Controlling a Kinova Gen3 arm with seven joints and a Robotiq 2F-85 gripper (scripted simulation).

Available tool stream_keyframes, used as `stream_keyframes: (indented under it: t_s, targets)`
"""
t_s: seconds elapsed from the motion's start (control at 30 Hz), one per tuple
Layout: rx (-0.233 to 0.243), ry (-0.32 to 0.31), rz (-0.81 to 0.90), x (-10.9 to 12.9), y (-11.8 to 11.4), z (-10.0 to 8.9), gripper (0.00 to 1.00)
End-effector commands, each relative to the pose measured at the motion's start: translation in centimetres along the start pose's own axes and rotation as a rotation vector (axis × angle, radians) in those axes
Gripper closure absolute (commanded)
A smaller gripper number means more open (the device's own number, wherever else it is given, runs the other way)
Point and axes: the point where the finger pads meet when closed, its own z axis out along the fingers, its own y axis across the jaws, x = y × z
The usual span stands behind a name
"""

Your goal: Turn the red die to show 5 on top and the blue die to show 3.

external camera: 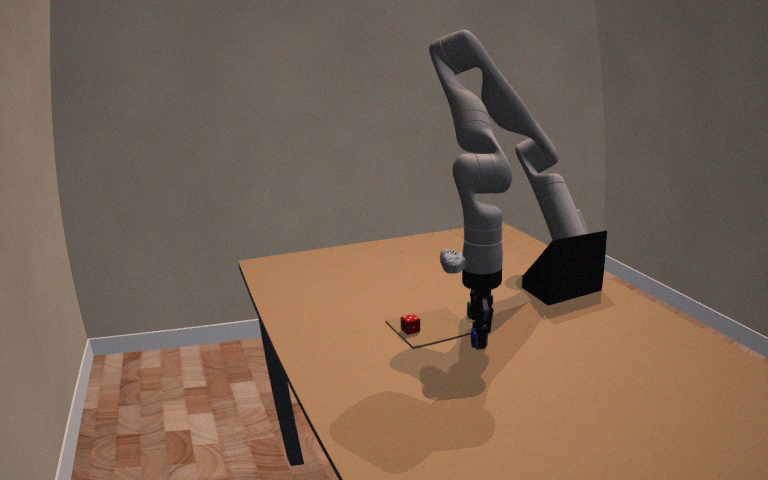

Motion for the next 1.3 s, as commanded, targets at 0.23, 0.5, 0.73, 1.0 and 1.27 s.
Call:
stream_keyframes:
  t_s: [0.23,0.5,0.73,1.0,1.27]
  targets:
    - [0.002,0.001,0.0,0.02,-0.06,-0.08,0.54]
    - [0.002,0.001,0.0,0.02,-0.06,-0.08,0.54]
    - [0.002,0.001,0.0,0.02,-0.06,-0.08,0.54]
    - [0.002,0.001,0.0,0.02,-0.06,-0.08,0.74]
    - [0.002,0.001,0.0,0.02,-0.06,-0.08,0.74]
